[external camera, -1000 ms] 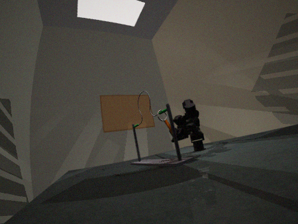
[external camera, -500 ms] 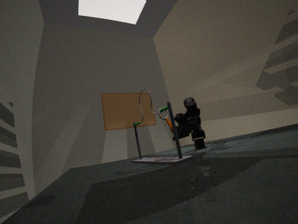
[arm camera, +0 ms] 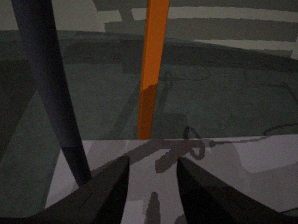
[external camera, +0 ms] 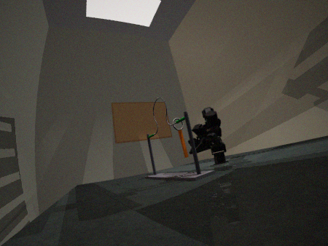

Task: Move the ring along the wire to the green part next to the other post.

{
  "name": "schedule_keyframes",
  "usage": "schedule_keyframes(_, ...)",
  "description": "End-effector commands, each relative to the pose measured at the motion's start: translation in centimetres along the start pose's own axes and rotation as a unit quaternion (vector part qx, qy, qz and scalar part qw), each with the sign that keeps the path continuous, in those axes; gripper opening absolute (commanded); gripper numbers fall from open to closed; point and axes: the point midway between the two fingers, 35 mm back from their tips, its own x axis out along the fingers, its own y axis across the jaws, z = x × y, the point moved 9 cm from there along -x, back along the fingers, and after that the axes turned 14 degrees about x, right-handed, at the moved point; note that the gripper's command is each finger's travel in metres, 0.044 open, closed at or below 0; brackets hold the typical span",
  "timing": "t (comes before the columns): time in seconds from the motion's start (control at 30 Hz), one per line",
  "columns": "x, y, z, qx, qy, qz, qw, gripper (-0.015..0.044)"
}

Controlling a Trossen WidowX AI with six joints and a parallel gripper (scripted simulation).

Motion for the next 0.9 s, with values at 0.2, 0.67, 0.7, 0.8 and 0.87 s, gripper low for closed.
schedule_keyframes(0.2,-3.1,0.2,0.0,0.004,0.002,-0.002,1.0,0.016)
schedule_keyframes(0.67,-4.6,-0.1,0.0,0.003,-0.001,-0.001,1.0,0.016)
schedule_keyframes(0.7,-4.6,-0.1,0.0,0.003,-0.001,-0.001,1.0,0.016)
schedule_keyframes(0.8,-4.6,-0.1,0.0,0.003,-0.001,-0.001,1.0,0.016)
schedule_keyframes(0.87,-4.6,-0.1,0.0,0.003,-0.001,-0.001,1.0,0.016)
